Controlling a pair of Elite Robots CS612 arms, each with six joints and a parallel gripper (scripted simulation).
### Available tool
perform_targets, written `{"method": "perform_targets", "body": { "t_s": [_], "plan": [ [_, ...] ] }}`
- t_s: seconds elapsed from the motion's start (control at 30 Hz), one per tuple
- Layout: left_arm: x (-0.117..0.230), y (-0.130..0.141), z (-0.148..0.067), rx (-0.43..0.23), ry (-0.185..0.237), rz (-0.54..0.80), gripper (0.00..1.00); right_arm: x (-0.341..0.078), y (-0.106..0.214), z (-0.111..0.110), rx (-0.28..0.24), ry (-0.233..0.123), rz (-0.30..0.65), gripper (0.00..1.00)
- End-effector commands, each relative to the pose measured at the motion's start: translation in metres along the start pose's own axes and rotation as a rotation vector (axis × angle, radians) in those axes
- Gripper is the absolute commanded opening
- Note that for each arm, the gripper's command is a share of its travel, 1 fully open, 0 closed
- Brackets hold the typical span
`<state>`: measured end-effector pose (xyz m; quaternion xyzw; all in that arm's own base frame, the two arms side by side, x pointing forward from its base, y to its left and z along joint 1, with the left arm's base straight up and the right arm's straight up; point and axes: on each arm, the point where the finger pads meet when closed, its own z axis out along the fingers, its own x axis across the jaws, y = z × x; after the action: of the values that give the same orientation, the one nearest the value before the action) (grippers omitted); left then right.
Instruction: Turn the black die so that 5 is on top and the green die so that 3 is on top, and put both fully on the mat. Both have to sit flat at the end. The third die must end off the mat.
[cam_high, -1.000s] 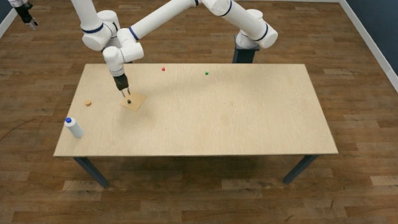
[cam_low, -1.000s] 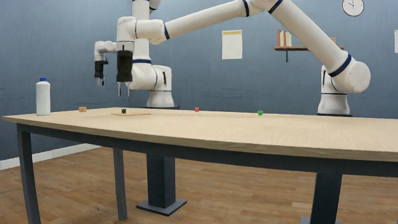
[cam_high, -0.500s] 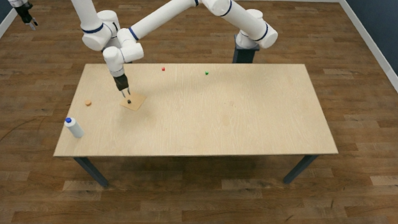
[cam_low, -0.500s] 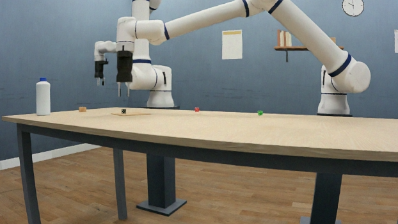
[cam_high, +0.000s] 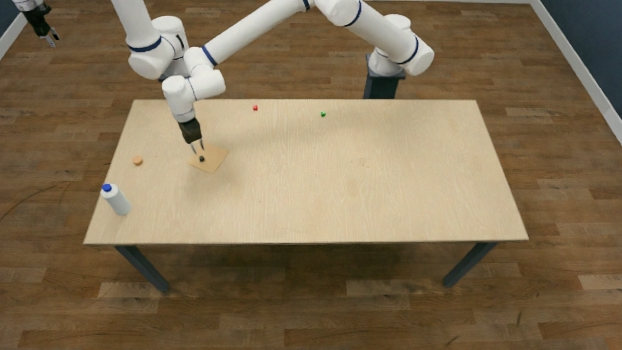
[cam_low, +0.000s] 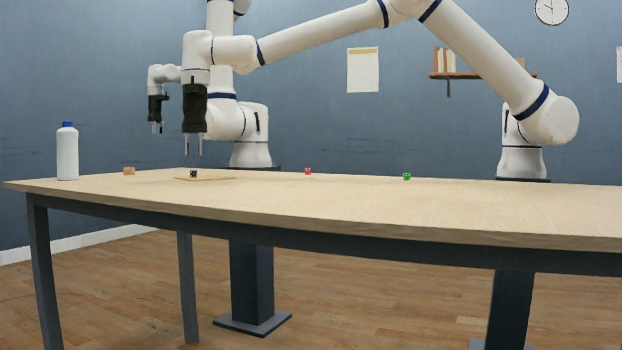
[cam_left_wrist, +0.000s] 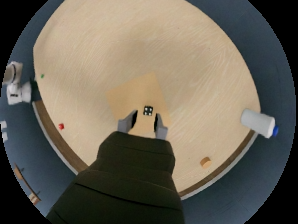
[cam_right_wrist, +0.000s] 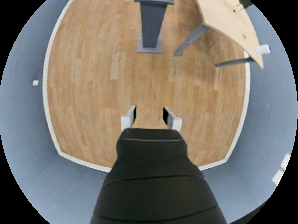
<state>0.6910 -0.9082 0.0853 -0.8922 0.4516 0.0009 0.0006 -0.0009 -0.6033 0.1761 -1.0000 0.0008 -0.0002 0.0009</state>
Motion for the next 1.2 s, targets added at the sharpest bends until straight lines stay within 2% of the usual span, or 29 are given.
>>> {"method": "perform_targets", "body": {
  "t_s": [0.0, 0.7, 1.17],
  "plan": [
    [0.001, 0.0, 0.004, 0.0, 0.002, 0.0, 0.7, 0.0, 0.001, -0.001, -0.002, 0.0, 0.0, 1.0],
    [0.001, 0.0, 0.031, 0.0, 0.002, 0.0, 0.7, 0.0, 0.001, -0.001, -0.002, 0.0, 0.0, 1.0],
    [0.001, -0.001, 0.036, 0.0, 0.002, 0.0, 0.7, 0.0, 0.001, -0.001, -0.002, 0.0, 0.0, 1.0]
  ]
}}
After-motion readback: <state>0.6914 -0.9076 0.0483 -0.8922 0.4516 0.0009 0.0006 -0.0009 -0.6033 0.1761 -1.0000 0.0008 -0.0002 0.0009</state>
